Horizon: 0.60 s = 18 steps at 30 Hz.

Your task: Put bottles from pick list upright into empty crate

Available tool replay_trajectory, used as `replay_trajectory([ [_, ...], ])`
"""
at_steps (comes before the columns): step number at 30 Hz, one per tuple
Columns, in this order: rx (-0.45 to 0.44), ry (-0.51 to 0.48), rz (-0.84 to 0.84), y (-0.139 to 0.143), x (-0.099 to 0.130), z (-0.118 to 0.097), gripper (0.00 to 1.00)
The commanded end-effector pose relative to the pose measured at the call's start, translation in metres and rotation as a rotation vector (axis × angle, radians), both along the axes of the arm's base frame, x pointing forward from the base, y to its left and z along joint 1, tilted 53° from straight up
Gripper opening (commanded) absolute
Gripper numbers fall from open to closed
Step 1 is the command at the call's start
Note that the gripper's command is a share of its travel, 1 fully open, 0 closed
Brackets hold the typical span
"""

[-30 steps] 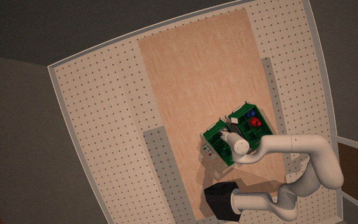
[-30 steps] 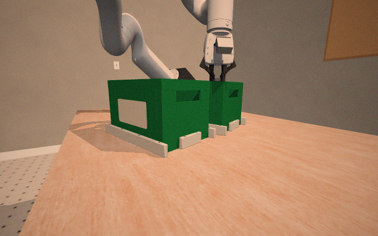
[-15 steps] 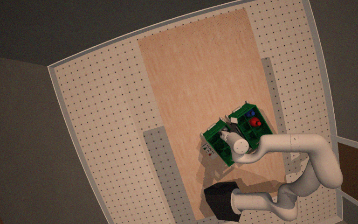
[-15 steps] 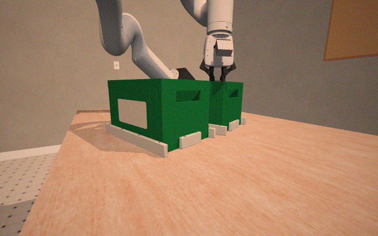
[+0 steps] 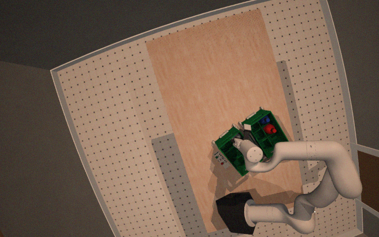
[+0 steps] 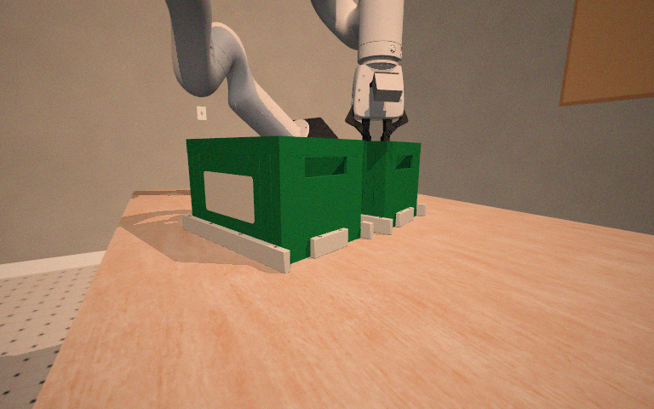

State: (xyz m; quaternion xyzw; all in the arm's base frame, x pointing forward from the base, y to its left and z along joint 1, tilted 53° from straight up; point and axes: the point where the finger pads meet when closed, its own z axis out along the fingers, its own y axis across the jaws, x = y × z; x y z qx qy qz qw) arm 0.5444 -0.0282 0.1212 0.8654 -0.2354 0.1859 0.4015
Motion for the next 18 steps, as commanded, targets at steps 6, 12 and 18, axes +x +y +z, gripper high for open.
replay_trajectory([
  [6,0.0,-0.001,0.001,-0.0033,0.0012,-0.0026,0.0],
  [12,0.0,-0.001,0.001,-0.0049,0.0015,-0.0038,0.0],
  [18,0.0,-0.001,0.001,-0.0064,0.0017,-0.005,0.0],
])
